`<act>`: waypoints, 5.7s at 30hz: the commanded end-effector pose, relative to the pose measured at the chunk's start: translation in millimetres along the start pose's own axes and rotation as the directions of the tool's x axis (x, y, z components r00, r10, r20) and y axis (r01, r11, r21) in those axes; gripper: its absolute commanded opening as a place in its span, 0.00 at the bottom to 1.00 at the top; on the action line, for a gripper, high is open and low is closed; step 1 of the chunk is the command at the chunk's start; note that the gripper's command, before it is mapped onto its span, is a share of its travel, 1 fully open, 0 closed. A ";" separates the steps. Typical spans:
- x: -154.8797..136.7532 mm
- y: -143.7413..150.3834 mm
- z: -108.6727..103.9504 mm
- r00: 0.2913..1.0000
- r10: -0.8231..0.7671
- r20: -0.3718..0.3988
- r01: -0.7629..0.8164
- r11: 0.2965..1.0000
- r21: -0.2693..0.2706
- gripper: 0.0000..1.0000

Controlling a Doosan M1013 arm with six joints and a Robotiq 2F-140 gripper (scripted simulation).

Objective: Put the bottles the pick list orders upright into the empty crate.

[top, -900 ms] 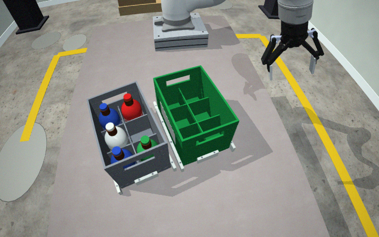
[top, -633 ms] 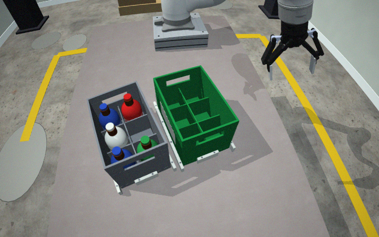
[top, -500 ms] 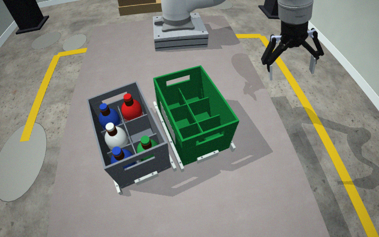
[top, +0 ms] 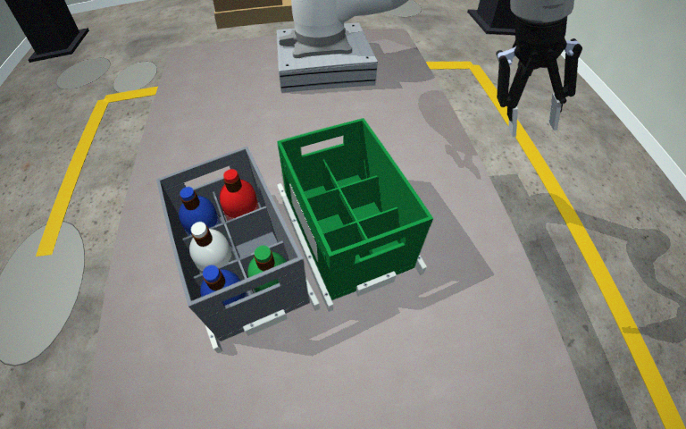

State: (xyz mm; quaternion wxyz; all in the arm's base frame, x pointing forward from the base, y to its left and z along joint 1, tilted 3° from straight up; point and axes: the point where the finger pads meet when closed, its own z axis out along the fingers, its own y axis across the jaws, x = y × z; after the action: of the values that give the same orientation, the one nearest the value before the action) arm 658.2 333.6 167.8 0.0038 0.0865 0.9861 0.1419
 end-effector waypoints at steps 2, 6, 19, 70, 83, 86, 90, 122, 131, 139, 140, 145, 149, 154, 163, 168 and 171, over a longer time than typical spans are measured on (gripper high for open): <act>-0.3 8.1 -24.5 1.000 0.000 0.000 0.000 1.000 0.000 0.38; -0.5 12.8 -38.8 1.000 0.000 0.000 0.000 1.000 0.000 0.38; -1.3 31.6 -95.8 1.000 0.000 0.000 0.000 1.000 0.000 0.38; 47.6 33.9 -92.9 0.275 0.955 0.108 -0.961 0.270 0.058 0.38; 57.7 33.8 -93.1 -0.071 0.986 0.154 -0.997 -0.075 0.017 0.38; 60.2 33.7 -93.2 -0.158 0.974 0.162 -0.987 -0.161 0.003 0.38; 65.1 33.6 -93.4 -0.273 0.947 0.172 -0.962 -0.274 -0.019 0.38; 90.5 31.9 -96.2 -0.911 0.394 0.124 -0.413 -0.884 -0.218 0.38; 97.0 31.2 -97.4 -0.980 0.185 0.073 -0.198 -0.945 -0.261 0.38; 101.3 30.8 -98.3 -0.999 -0.040 0.006 0.037 -0.956 -0.292 0.38; 103.3 30.5 -98.8 -0.998 -0.069 -0.004 0.067 -0.953 -0.295 0.38; 107.5 30.0 -99.8 -0.986 -0.165 -0.038 0.168 -0.939 -0.301 0.38; 107.5 30.0 -99.8 -0.962 -0.264 -0.075 0.274 -0.912 -0.304 0.38; 107.5 30.0 -99.8 -0.962 -0.264 -0.075 0.274 -0.912 -0.304 0.38; 107.5 30.0 -99.8 -0.962 -0.264 -0.075 0.274 -0.912 -0.304 0.38; 107.5 30.0 -99.8 -0.962 -0.264 -0.075 0.274 -0.912 -0.304 0.38; 103.2 21.3 -97.3 -0.978 -0.203 -0.054 0.210 -0.928 -0.309 0.38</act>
State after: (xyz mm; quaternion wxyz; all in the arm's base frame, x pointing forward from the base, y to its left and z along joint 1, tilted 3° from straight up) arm 554.6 351.8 273.3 -0.0178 -0.9751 0.2208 0.0138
